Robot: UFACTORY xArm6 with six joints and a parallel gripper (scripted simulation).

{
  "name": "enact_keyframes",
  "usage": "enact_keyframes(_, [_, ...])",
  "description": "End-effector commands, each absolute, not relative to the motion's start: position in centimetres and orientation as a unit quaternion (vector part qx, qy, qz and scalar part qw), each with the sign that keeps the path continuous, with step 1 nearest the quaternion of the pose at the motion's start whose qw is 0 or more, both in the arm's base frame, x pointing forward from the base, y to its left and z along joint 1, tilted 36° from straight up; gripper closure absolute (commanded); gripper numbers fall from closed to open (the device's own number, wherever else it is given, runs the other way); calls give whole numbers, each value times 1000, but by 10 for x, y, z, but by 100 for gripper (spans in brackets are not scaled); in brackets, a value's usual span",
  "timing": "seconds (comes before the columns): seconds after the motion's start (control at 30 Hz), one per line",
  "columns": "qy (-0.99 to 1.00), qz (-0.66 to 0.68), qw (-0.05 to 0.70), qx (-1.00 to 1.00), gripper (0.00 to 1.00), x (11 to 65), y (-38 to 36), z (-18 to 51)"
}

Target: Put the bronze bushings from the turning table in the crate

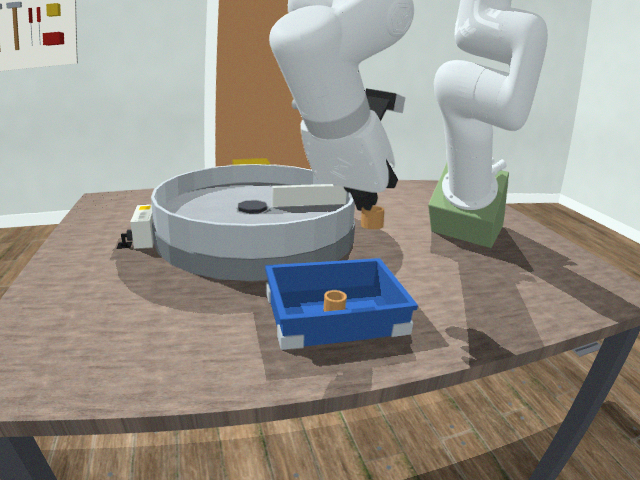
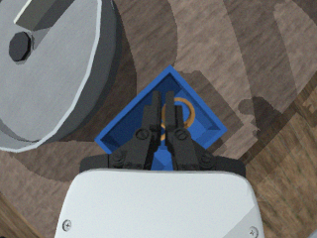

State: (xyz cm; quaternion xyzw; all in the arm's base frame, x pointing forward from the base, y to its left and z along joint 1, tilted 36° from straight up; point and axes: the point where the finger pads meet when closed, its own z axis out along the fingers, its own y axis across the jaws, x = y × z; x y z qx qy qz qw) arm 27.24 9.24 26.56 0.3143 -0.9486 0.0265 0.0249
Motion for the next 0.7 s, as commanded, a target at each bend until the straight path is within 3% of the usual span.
enact_keyframes(0.0, [-949,28,25,313,100,274,106,273])
enact_keyframes(0.67, [-949,28,25,313,100,275,109,273])
